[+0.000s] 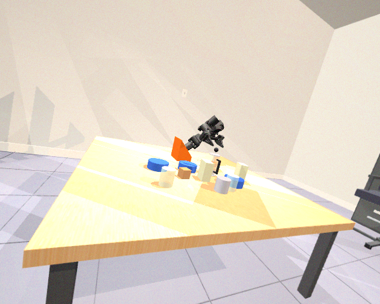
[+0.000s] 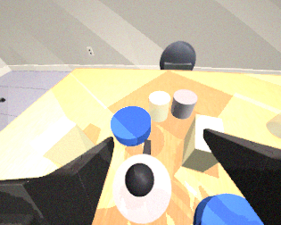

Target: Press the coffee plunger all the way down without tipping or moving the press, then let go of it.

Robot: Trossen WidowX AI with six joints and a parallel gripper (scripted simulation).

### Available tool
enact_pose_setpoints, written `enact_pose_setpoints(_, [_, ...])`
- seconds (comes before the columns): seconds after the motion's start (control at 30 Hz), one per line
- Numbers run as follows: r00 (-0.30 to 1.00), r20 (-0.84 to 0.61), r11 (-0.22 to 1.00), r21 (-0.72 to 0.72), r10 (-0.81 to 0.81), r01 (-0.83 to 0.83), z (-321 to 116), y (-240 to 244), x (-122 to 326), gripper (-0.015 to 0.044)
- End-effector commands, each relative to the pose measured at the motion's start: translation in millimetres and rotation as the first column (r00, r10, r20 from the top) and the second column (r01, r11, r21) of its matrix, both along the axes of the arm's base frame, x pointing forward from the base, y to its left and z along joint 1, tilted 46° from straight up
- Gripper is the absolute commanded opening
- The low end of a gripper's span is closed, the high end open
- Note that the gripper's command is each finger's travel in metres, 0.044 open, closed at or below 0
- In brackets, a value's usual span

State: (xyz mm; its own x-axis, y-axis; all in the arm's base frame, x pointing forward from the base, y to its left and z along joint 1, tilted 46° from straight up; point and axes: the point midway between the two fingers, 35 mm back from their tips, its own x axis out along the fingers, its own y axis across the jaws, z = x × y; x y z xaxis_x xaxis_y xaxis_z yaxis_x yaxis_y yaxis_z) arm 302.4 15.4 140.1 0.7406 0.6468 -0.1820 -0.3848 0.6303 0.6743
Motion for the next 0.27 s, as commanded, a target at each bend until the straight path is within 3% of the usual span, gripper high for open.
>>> enact_pose_setpoints(0.0, [1.0,0.008,1.0,-0.005,0.026,-0.026,28,-24,-11,0.044])
enact_pose_setpoints(0.23, [0.999,0.017,0.999,0.016,0.036,-0.036,47,-34,-23,0.044])
